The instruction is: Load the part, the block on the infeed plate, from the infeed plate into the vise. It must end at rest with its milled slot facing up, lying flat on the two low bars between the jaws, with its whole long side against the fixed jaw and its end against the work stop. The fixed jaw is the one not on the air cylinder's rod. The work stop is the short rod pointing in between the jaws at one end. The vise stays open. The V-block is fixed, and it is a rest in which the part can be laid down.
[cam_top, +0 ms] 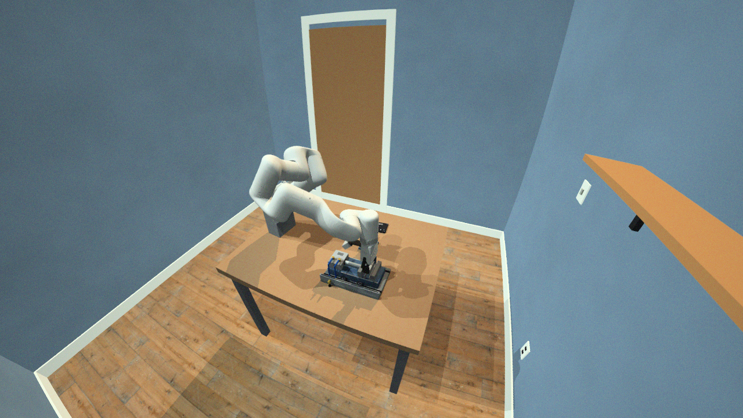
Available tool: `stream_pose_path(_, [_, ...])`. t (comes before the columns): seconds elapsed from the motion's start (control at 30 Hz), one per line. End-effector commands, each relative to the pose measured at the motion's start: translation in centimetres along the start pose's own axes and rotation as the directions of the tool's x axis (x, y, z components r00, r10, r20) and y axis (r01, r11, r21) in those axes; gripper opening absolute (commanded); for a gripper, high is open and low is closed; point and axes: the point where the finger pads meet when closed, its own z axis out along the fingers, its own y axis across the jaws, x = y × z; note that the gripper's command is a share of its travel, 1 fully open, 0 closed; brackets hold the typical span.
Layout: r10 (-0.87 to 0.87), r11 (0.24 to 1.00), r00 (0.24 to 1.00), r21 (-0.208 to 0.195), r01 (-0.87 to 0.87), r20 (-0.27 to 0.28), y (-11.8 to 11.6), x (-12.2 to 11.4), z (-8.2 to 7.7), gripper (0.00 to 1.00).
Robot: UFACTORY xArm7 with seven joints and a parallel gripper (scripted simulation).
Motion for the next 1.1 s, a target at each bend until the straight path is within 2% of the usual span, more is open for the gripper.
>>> stream_pose_path(0.0, [0.000,1.000,1.000,0.001,0.000,0.003,0.0,-0.1,0.0,0.00])
stream_pose_path(1.07, [0.000,1.000,1.000,0.001,0.000,0.003,0.0,-0.1,1.1,0.00])
